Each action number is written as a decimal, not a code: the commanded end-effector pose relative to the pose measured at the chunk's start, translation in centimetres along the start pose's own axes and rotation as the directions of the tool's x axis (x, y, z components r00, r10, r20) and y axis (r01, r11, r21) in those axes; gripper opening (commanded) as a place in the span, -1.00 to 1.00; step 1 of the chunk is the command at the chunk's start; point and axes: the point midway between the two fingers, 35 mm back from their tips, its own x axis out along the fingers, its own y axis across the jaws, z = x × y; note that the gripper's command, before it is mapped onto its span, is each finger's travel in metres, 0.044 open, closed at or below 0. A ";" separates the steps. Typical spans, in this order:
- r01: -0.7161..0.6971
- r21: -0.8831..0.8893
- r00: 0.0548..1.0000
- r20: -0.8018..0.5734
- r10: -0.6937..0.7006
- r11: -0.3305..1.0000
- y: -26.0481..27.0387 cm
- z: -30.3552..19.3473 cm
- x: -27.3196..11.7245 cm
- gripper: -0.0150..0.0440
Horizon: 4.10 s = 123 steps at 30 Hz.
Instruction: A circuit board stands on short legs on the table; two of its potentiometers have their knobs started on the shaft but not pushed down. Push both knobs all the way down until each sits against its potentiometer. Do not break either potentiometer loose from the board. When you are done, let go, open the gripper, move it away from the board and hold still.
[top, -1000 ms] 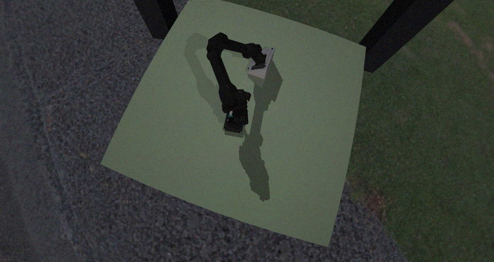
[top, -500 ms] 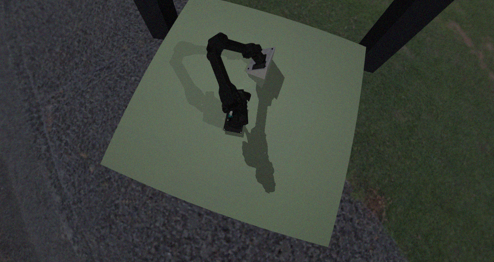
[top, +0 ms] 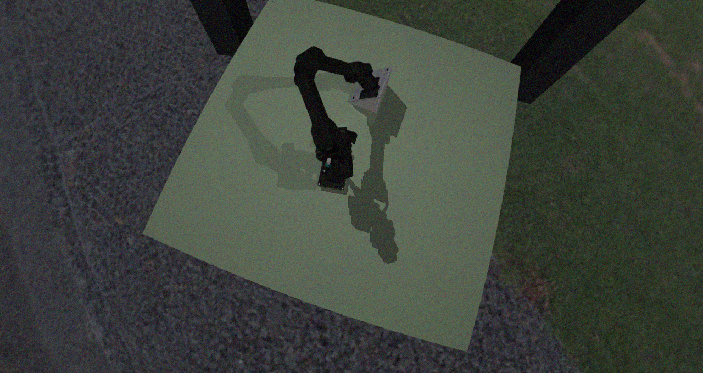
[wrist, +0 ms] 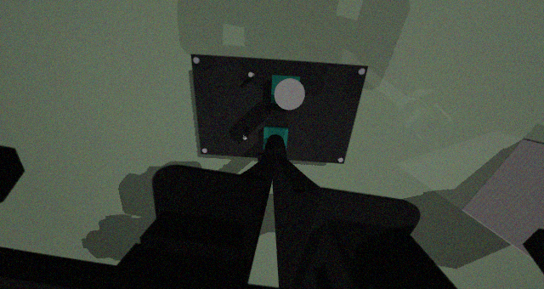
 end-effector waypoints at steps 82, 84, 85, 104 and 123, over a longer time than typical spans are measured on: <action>-0.024 -0.869 0.999 0.002 0.052 0.494 0.8 1.6 -3.5 -0.49; -0.020 -0.901 0.999 0.002 0.050 0.433 0.8 1.7 -3.6 -0.49; -0.018 -0.916 0.999 0.002 0.049 0.401 0.8 1.7 -3.6 -0.49; 0.010 -0.971 1.000 0.002 0.031 -0.240 0.6 2.7 -4.2 -0.49; 0.011 -0.623 1.000 0.003 0.012 -0.782 0.4 3.8 -4.9 -0.49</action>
